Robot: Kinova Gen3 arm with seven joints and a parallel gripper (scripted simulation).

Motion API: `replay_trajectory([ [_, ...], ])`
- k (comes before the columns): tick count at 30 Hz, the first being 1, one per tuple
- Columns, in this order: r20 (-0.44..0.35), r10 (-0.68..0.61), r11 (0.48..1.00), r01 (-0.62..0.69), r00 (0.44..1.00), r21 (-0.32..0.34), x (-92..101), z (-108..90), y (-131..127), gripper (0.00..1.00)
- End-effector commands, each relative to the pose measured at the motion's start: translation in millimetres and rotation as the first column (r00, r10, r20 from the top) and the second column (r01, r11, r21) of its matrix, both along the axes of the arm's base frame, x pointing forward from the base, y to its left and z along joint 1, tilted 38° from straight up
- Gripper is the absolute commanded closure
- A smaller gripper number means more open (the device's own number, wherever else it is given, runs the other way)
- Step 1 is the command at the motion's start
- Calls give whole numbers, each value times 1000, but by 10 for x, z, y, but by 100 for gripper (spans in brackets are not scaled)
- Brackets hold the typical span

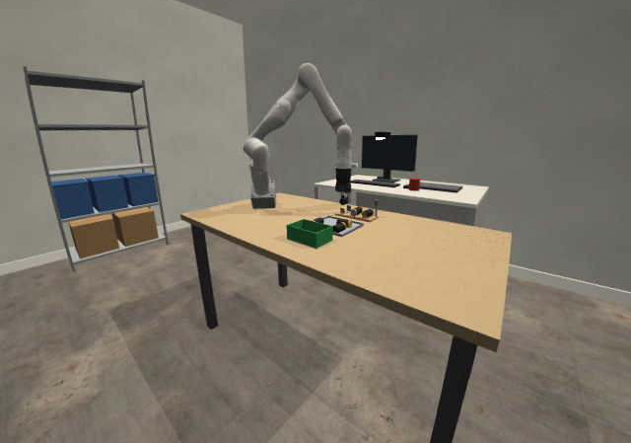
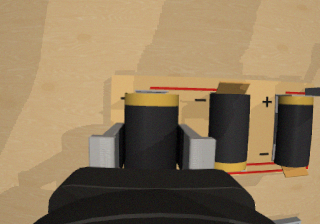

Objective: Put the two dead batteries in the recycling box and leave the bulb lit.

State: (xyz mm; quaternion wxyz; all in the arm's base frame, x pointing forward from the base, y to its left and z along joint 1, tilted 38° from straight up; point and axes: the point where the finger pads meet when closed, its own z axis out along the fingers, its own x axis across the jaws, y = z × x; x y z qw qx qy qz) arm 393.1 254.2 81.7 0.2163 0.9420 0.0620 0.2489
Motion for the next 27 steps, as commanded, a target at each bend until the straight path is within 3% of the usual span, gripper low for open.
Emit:
replay_trajectory([
  [1, 0, 1, 1000, -1, 1000, 1, -1, 4, 8, 43],
  [27, 0, 1, 1000, -1, 1000, 1, 26, -38, -12, 43],
])
